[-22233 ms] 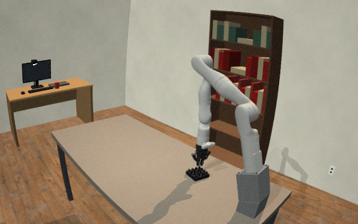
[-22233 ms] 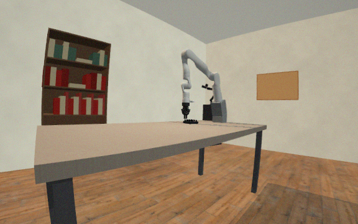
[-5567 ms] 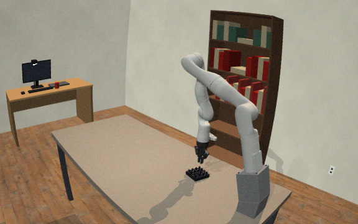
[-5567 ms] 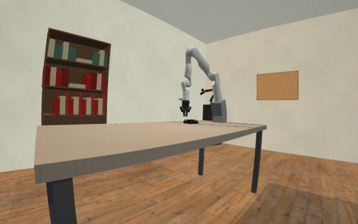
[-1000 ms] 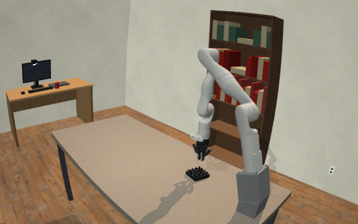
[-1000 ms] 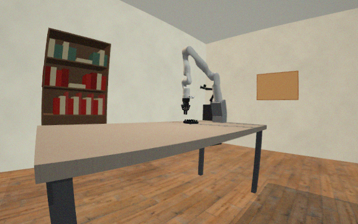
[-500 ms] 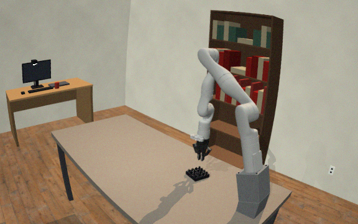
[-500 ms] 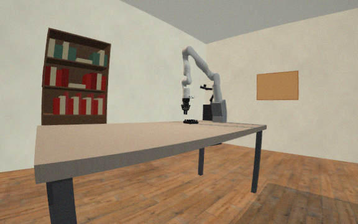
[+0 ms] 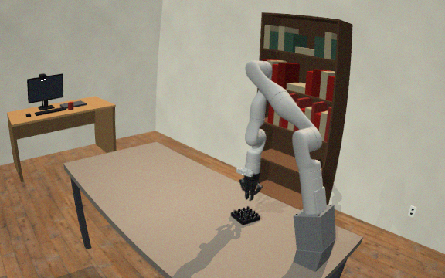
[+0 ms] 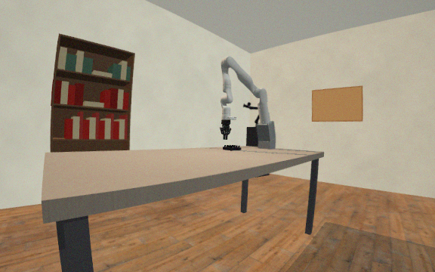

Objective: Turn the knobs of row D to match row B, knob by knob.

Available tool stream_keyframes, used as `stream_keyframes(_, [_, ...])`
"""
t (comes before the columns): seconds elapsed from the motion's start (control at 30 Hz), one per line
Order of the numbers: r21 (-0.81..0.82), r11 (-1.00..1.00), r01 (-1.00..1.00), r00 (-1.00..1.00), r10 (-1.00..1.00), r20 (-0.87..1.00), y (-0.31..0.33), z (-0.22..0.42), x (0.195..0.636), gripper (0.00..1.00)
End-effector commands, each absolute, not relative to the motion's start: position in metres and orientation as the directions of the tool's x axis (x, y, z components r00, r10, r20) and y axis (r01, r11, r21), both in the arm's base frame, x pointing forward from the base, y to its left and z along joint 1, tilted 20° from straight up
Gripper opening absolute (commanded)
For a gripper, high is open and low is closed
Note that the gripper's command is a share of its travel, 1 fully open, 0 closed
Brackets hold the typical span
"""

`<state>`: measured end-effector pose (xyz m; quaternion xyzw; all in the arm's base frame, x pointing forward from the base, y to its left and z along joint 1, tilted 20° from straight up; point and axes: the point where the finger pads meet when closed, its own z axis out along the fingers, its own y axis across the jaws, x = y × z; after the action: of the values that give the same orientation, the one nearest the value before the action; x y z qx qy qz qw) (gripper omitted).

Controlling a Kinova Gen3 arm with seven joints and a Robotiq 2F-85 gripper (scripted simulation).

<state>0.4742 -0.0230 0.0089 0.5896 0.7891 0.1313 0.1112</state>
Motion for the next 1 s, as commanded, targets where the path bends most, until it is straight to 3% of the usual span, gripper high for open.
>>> stream_keyframes(0.0, [0.342, 0.260, 0.903, -0.271, 0.962, -0.017, -0.022, 0.006, 0.477, 0.19])
stream_keyframes(0.97, [0.342, 0.261, 0.903, -0.271, 0.962, -0.017, -0.020, -0.023, 0.488, 0.19])
